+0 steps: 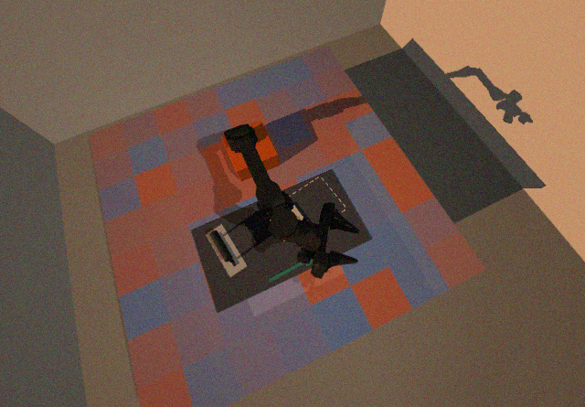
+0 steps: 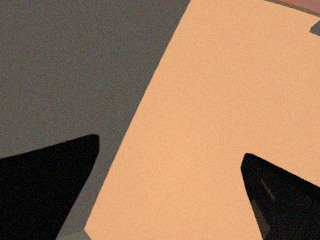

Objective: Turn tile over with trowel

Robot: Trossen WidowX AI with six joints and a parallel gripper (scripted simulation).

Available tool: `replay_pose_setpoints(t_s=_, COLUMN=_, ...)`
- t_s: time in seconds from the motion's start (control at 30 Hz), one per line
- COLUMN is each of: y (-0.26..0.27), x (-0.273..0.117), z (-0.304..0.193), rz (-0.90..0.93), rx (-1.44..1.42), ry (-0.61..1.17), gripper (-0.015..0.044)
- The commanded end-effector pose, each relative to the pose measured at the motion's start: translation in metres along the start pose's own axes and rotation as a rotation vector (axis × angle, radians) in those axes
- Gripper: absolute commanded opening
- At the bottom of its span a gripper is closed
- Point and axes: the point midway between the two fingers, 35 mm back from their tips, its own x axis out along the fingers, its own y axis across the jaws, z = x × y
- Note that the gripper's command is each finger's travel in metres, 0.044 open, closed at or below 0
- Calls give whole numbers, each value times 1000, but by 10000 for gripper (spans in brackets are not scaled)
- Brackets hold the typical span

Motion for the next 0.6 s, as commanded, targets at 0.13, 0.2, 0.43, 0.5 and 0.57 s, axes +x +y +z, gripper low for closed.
replay_pose_setpoints(t_s=0.13, y=0, x=0, z=0, rz=0, rx=0, ry=0, gripper=269)
replay_pose_setpoints(t_s=0.2, y=0, x=0, z=0, rz=0, rx=0, ry=0, gripper=216)
replay_pose_setpoints(t_s=0.43, y=0, x=0, z=0, rz=0, rx=0, ry=0, gripper=100)
replay_pose_setpoints(t_s=0.5, y=0, x=0, z=0, rz=0, rx=0, ry=0, gripper=100)
replay_pose_setpoints(t_s=0.57, y=0, x=0, z=0, rz=0, rx=0, ry=0, gripper=100)
